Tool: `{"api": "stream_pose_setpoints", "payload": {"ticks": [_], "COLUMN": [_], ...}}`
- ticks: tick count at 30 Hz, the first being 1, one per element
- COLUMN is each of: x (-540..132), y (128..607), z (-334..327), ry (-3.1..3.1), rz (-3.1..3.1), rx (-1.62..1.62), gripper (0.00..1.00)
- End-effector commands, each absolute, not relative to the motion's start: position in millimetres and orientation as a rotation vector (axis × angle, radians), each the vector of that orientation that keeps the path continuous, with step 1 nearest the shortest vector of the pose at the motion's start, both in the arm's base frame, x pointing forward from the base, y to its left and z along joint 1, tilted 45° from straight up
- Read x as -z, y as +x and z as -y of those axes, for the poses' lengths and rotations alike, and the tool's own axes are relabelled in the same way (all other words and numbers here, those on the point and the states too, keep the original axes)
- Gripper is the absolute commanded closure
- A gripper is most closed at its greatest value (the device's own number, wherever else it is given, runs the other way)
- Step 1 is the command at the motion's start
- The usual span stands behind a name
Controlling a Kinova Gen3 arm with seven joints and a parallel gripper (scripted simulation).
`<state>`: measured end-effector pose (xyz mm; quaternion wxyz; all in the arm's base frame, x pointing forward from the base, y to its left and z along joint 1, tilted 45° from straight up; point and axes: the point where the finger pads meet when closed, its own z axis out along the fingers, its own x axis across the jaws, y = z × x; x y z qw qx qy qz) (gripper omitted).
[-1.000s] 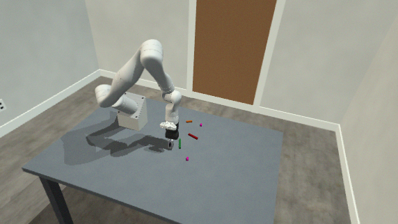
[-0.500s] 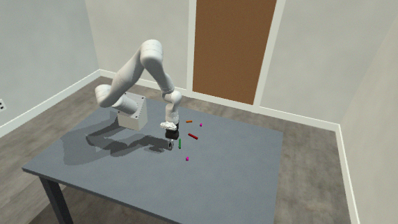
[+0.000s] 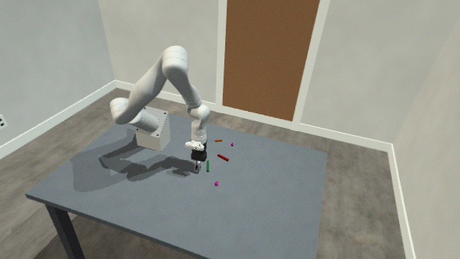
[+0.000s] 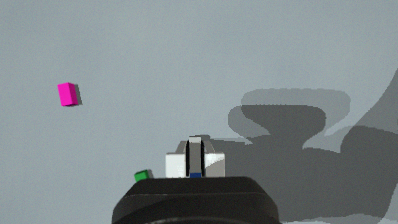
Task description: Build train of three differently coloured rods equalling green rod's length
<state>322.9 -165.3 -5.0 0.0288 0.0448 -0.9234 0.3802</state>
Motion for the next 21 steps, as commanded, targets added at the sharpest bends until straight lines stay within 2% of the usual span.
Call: {"api": "stream_pose_setpoints", "payload": {"ticks": [1, 21], "x": [4.9, 8.7], "y": [323.3, 323.2], "z": [164.8, 168.6], "ry": [0.139, 0.139], "rz": [2.850, 2.850], "rx": [-1.173, -1.173], "gripper": [0.76, 0.76]}}
